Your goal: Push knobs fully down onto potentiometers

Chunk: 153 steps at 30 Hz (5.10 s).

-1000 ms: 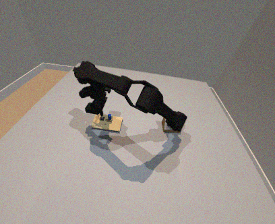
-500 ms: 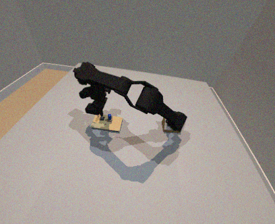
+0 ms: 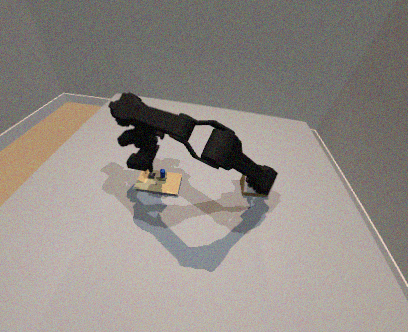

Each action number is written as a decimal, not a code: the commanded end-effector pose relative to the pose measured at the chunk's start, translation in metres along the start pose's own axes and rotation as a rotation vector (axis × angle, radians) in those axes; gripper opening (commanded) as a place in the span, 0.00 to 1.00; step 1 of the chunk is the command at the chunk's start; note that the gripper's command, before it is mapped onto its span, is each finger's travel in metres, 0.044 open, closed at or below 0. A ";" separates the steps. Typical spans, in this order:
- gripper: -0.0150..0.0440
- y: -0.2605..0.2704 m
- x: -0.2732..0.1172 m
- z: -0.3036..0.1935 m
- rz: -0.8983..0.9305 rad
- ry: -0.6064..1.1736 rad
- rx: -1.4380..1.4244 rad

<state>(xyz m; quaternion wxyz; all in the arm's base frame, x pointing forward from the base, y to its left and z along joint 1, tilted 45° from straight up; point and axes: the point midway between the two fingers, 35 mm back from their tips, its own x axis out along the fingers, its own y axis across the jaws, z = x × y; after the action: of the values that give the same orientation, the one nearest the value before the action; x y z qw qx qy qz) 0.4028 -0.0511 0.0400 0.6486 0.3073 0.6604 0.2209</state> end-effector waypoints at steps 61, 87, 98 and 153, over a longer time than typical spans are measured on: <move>0.25 0.001 0.019 0.000 0.005 -0.002 0.004; 0.25 0.001 0.027 0.000 0.005 -0.002 0.004; 0.25 0.001 0.029 0.000 0.006 -0.002 0.004; 0.25 0.001 0.037 0.000 0.006 -0.003 0.004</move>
<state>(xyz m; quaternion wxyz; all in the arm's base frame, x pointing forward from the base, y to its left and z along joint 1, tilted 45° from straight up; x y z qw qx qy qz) 0.4012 -0.0396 0.0247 0.6544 0.3159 0.6542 0.2095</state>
